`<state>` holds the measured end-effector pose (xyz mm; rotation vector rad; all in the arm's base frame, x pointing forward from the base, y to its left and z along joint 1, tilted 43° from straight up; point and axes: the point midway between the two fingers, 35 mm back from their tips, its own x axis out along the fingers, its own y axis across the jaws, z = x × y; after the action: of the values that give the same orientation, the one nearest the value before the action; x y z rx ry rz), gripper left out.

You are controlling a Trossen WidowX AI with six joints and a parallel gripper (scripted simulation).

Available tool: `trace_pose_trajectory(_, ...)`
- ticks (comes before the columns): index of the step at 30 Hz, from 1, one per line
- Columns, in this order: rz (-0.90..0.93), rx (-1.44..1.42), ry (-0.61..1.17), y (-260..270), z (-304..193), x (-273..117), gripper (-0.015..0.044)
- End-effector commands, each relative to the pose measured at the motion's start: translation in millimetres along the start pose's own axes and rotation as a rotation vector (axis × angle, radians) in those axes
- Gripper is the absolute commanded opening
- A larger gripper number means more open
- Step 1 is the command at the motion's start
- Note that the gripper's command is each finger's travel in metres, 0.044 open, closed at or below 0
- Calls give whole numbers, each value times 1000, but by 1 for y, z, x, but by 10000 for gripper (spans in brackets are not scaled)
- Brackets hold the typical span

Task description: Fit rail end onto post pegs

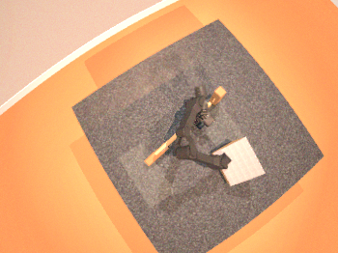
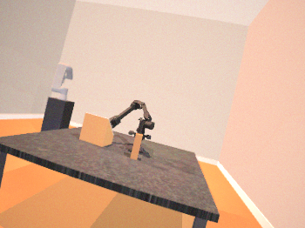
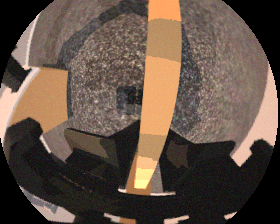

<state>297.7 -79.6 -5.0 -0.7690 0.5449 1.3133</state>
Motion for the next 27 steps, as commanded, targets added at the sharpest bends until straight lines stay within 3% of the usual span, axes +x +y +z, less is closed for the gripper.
trace_pose_trajectory(1, -9, -1, 4, -1, -3, -4, 0)
trace_pose_trajectory(27, -9, -1, 4, -2, -11, -3, 0)
